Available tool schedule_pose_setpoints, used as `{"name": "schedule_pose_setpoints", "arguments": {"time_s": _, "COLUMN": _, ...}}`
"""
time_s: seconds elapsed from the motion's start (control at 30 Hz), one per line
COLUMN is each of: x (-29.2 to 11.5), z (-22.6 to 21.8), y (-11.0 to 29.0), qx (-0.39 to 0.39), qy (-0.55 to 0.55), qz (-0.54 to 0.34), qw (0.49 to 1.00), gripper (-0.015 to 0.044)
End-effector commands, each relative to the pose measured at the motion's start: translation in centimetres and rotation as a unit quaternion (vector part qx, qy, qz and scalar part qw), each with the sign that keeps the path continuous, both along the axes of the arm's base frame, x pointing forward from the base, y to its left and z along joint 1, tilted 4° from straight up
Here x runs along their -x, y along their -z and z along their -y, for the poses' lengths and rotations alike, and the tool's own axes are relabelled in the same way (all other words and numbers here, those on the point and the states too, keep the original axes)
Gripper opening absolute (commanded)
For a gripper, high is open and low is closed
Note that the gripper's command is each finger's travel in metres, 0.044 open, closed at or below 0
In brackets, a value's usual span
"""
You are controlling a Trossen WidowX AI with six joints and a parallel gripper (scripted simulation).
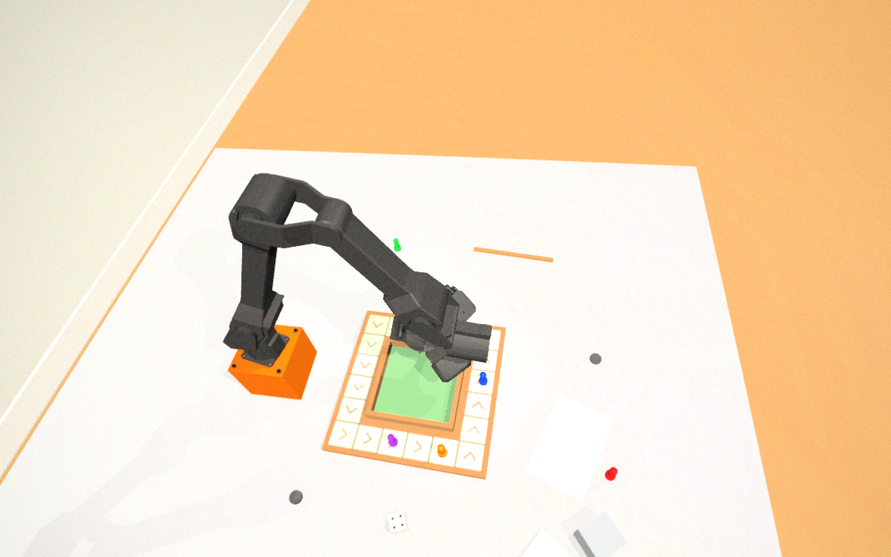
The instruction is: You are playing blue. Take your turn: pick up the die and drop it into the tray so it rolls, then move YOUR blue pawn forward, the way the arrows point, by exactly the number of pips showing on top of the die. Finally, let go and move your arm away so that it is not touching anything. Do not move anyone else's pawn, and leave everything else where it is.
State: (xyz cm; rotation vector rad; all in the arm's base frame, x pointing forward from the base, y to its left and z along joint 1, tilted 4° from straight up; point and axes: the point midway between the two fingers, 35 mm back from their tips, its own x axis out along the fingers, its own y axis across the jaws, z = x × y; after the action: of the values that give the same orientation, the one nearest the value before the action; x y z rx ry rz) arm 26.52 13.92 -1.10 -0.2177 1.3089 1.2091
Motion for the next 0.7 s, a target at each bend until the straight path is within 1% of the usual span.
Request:
{"name": "schedule_pose_setpoints", "arguments": {"time_s": 0.0, "x": -4.4, "z": 6.3, "y": 0.9, "qx": 0.085, "qy": 0.050, "qz": 0.059, "qw": 0.993, "gripper": 0.0275}}
{"name": "schedule_pose_setpoints", "arguments": {"time_s": 0.1, "x": -4.8, "z": 7.0, "y": 0.7, "qx": 0.092, "qy": 0.056, "qz": 0.065, "qw": 0.992, "gripper": 0.0275}}
{"name": "schedule_pose_setpoints", "arguments": {"time_s": 0.23, "x": -7.1, "z": 13.3, "y": -0.7, "qx": 0.145, "qy": 0.100, "qz": 0.103, "qw": 0.979, "gripper": 0.0275}}
{"name": "schedule_pose_setpoints", "arguments": {"time_s": 0.33, "x": -8.0, "z": 17.2, "y": -1.4, "qx": 0.183, "qy": 0.126, "qz": 0.112, "qw": 0.969, "gripper": 0.0275}}
{"name": "schedule_pose_setpoints", "arguments": {"time_s": 0.47, "x": -7.7, "z": 24.2, "y": -1.5, "qx": 0.231, "qy": 0.147, "qz": 0.096, "qw": 0.957, "gripper": 0.0275}}
{"name": "schedule_pose_setpoints", "arguments": {"time_s": 0.6, "x": -6.1, "z": 30.4, "y": -1.6, "qx": 0.270, "qy": 0.162, "qz": 0.073, "qw": 0.946, "gripper": 0.0275}}
{"name": "schedule_pose_setpoints", "arguments": {"time_s": 0.67, "x": -5.5, "z": 32.1, "y": -1.6, "qx": 0.279, "qy": 0.166, "qz": 0.065, "qw": 0.944, "gripper": 0.0275}}
